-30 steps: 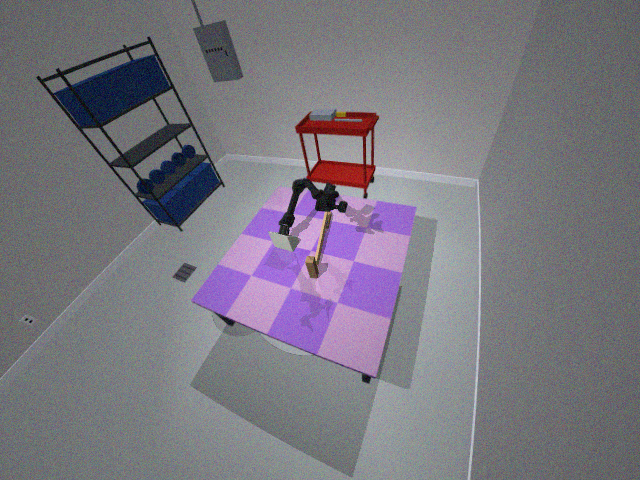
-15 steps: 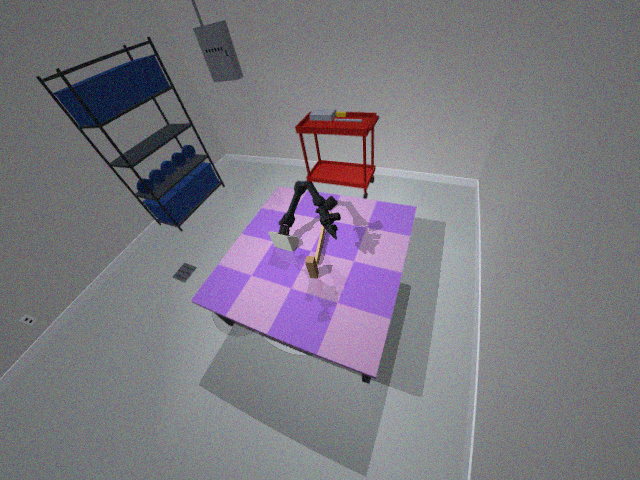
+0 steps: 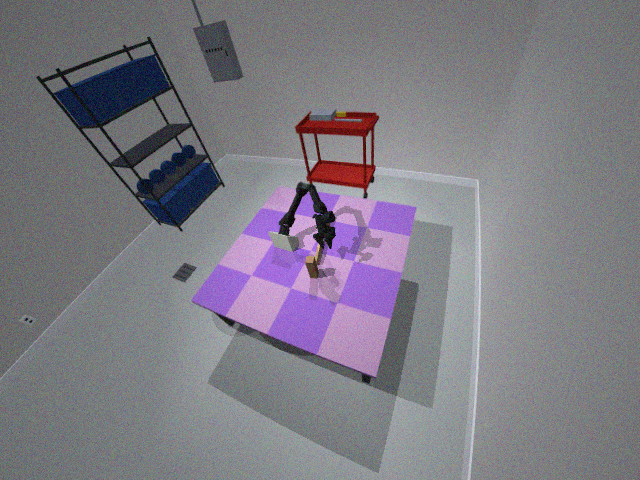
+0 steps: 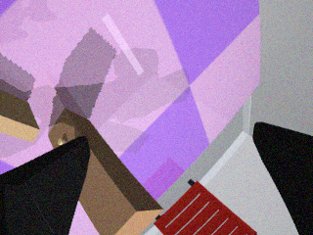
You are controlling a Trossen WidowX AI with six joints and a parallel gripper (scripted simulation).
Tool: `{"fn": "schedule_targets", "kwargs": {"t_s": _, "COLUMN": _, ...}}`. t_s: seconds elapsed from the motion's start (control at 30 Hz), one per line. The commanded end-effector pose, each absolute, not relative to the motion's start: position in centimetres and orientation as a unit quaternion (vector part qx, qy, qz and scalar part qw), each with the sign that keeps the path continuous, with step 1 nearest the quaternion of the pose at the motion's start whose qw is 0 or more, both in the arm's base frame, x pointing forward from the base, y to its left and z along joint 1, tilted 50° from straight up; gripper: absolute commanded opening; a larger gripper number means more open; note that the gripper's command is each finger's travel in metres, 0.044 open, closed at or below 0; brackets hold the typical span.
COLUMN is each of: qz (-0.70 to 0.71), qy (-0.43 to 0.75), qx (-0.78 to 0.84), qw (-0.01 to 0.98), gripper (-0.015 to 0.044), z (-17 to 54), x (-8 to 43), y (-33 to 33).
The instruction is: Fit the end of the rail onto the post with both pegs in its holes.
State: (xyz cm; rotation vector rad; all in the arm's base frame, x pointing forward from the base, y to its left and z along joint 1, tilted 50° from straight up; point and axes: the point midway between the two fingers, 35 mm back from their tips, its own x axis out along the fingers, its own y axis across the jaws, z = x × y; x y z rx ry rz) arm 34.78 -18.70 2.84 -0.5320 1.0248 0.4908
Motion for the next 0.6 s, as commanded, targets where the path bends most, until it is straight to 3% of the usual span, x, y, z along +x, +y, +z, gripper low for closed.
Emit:
{"fn": "schedule_targets", "kwargs": {"t_s": 0.0, "qz": 0.461, "qy": 0.386, "qx": -0.290, "qw": 0.745, "gripper": 0.0440, "z": 0.1, "x": 31.0, "y": -12.1}}
{"fn": "schedule_targets", "kwargs": {"t_s": 0.3, "qz": 0.611, "qy": 0.206, "qx": -0.308, "qw": 0.700, "gripper": 0.0440, "z": 0.3, "x": 27.5, "y": -6.5}}
{"fn": "schedule_targets", "kwargs": {"t_s": 0.57, "qz": 0.616, "qy": 0.196, "qx": -0.308, "qw": 0.698, "gripper": 0.0440, "z": 0.1, "x": 27.0, "y": -6.4}}
